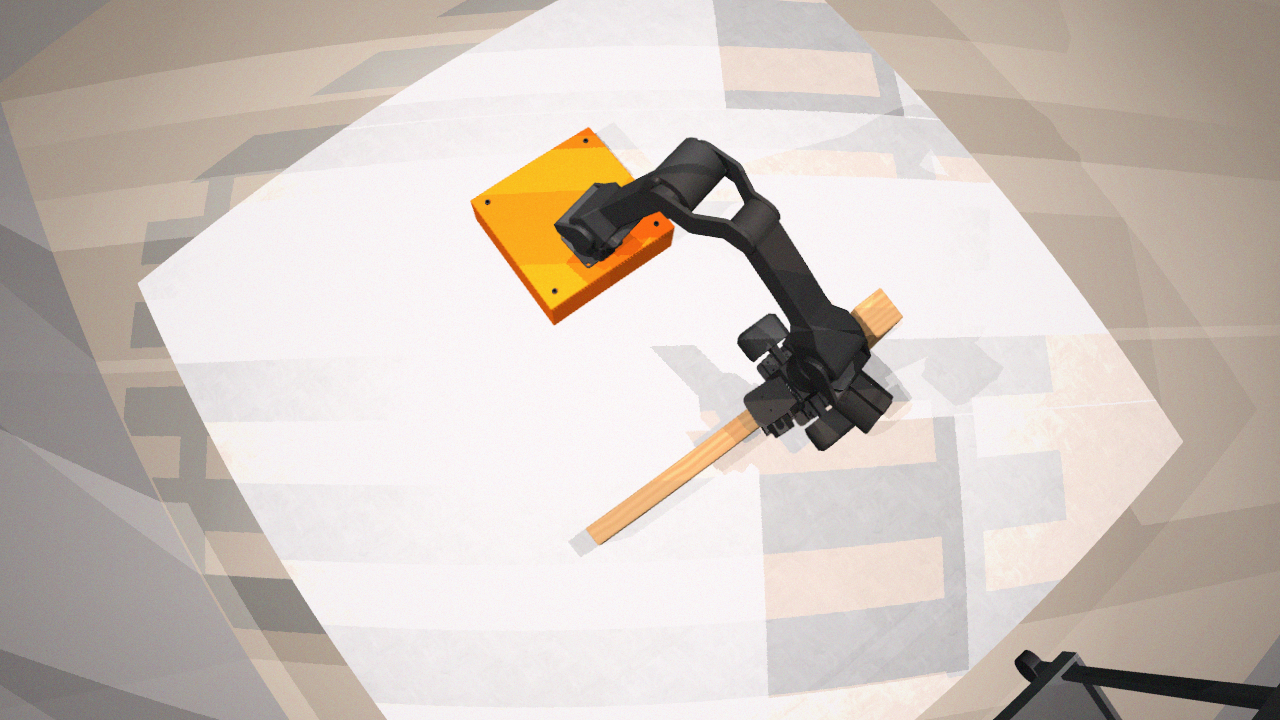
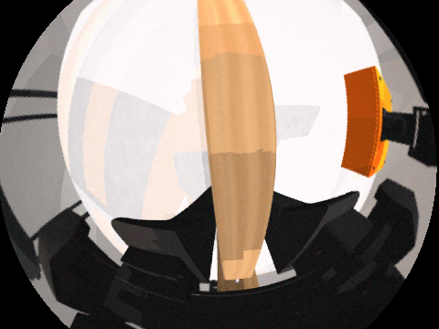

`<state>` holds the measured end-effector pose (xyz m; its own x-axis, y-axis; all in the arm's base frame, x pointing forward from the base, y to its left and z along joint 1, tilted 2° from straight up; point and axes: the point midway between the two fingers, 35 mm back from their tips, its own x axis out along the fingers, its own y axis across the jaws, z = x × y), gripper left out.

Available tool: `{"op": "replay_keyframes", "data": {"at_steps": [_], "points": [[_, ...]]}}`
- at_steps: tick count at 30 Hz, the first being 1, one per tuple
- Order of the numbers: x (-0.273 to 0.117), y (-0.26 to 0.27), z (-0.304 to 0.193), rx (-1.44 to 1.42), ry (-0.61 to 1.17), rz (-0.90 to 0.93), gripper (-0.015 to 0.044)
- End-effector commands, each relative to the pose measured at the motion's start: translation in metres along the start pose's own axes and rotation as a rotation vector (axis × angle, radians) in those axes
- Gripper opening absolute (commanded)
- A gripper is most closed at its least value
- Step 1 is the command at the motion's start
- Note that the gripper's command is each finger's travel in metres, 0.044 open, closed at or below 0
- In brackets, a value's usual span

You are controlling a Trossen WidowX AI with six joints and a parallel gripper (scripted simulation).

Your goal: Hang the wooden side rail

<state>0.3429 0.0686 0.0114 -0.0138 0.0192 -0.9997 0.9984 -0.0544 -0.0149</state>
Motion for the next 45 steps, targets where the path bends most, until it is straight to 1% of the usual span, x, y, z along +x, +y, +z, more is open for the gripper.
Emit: {"op": "replay_keyframes", "data": {"at_steps": [1,45], "points": [[-0.0039,0.0018,-0.0016,0.006,0.005,0.011,0.0],[-0.0032,0.0027,-0.0062,0.005,0.005,0.011,0.0]]}}
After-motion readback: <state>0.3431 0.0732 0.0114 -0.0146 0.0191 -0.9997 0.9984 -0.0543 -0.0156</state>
